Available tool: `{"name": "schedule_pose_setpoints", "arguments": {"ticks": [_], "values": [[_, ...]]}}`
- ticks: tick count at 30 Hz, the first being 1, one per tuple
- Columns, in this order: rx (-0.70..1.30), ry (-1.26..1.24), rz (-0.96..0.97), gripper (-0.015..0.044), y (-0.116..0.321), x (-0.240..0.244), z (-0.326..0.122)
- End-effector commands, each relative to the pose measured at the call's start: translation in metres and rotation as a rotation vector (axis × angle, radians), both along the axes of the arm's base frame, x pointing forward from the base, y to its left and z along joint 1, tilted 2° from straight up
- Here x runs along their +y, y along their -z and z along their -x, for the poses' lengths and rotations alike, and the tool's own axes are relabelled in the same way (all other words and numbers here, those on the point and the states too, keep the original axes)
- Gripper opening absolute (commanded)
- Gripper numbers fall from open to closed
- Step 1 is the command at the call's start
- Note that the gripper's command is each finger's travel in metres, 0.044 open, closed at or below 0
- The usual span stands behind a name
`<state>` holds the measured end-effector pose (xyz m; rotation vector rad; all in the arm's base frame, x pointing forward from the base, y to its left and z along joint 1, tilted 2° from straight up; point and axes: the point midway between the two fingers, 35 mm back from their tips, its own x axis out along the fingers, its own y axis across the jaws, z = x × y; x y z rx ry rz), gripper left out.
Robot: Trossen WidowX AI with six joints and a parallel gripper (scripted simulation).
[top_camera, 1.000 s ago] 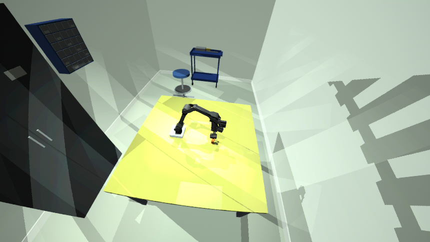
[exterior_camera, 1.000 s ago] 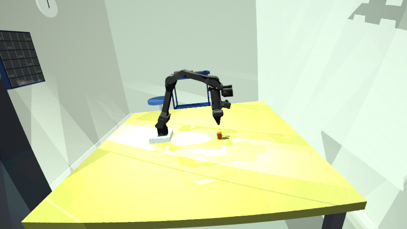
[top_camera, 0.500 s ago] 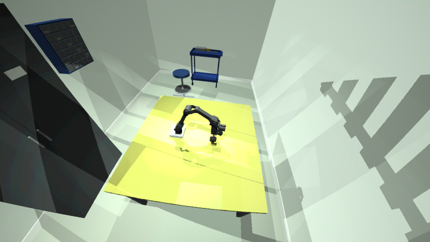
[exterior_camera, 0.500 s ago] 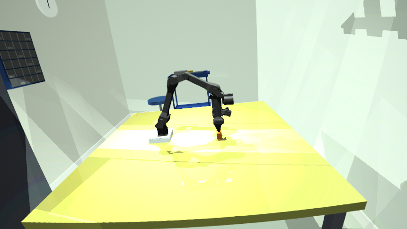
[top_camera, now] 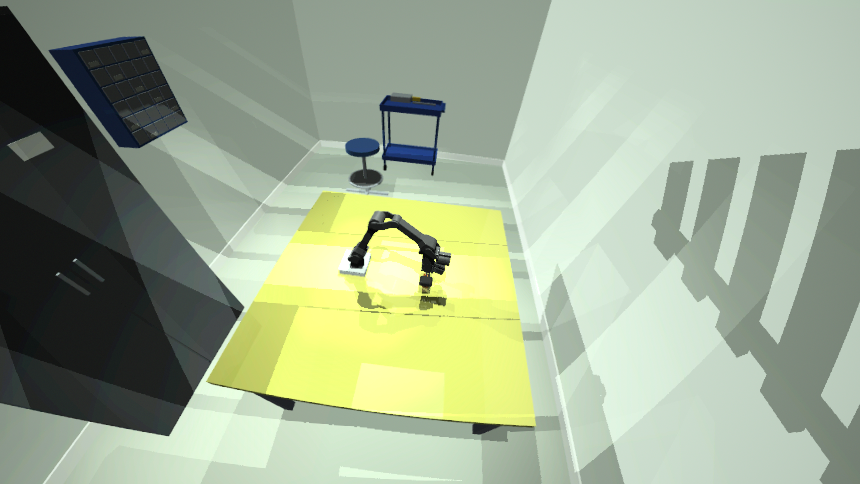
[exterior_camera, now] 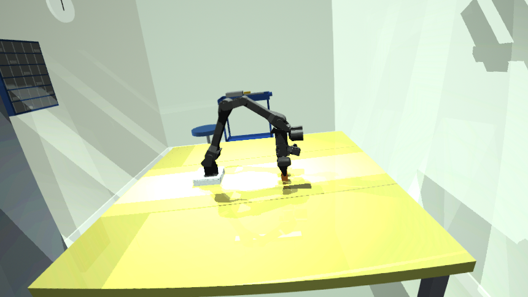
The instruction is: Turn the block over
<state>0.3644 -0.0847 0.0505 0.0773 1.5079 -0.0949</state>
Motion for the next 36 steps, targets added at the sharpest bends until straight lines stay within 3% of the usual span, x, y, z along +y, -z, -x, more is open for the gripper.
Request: {"name": "schedule_pose_setpoints", "arguments": {"ticks": [1, 4, 9, 31, 36], "values": [[0.003, 0.007, 0.004, 0.044, 0.007, -0.001, 0.0], [0.003, 0.007, 0.004, 0.044, 0.01, -0.001, 0.0], [0.003, 0.007, 0.004, 0.0309, 0.01, -0.001, 0.0], [0.003, 0.007, 0.004, 0.0162, 0.01, -0.001, 0.0], [0.003, 0.007, 0.004, 0.0031, -0.015, 0.0, 0.001]]}}
